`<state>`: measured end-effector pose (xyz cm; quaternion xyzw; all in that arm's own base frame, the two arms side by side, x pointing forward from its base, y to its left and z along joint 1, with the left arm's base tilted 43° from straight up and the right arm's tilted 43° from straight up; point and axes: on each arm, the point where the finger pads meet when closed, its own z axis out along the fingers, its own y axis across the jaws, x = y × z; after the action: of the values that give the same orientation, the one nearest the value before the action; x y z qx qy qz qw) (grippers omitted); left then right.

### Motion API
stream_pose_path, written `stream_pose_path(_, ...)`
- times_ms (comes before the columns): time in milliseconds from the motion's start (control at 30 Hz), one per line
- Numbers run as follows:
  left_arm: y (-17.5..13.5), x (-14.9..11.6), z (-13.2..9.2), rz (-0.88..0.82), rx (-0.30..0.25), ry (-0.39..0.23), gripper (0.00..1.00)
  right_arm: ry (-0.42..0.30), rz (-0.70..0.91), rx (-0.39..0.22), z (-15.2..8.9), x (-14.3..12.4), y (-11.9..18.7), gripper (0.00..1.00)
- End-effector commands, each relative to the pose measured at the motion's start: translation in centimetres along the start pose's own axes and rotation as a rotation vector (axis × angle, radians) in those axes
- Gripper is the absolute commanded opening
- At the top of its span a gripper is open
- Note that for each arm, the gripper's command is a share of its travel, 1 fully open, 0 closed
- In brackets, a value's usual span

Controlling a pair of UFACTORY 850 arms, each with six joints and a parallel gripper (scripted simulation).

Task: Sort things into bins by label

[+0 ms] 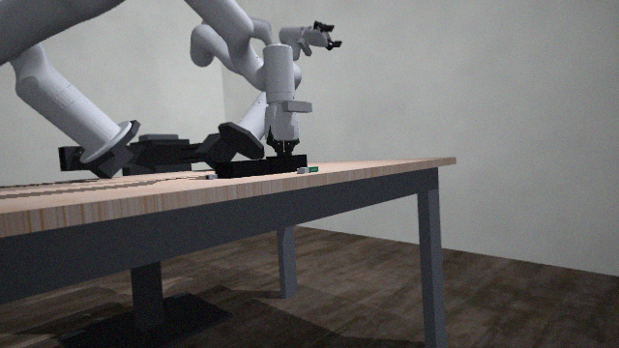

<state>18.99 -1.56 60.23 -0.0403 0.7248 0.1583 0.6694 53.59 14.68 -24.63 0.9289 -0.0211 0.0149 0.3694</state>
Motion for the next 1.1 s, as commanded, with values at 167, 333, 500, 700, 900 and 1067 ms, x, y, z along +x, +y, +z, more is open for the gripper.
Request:
stream_pose_path(167,-0.02,-0.07,-0.03,0.001,0.0,-0.001,1.0,0.002,0.001,0.002,-0.1,0.1,-0.06,0.11)
stream_pose_path(333,-0.02,-0.07,-0.03,0.001,0.0,-0.001,1.0,0.002,0.001,0.002,-0.1,0.09,-0.06,0.32)
stream_pose_path(500,-0.02,-0.07,-0.03,0.001,0.0,-0.001,1.0,0.002,0.001,0.002,-0.11,0.09,-0.06,0.32)
stream_pose_path(700,-0.02,-0.07,-0.03,0.001,0.0,-0.001,1.0,0.002,0.001,0.002,-0.11,0.09,-0.06,0.32)
stream_pose_path(900,-0.02,-0.07,-0.03,0.001,0.0,-0.001,1.0,0.002,0.001,0.002,-0.24,0.09,-0.06,0.32)
stream_pose_path(1067,-0.02,-0.07,-0.03,0.001,0.0,-0.001,1.0,0.002,0.001,0.002,-0.9,0.09,-0.06,0.32)
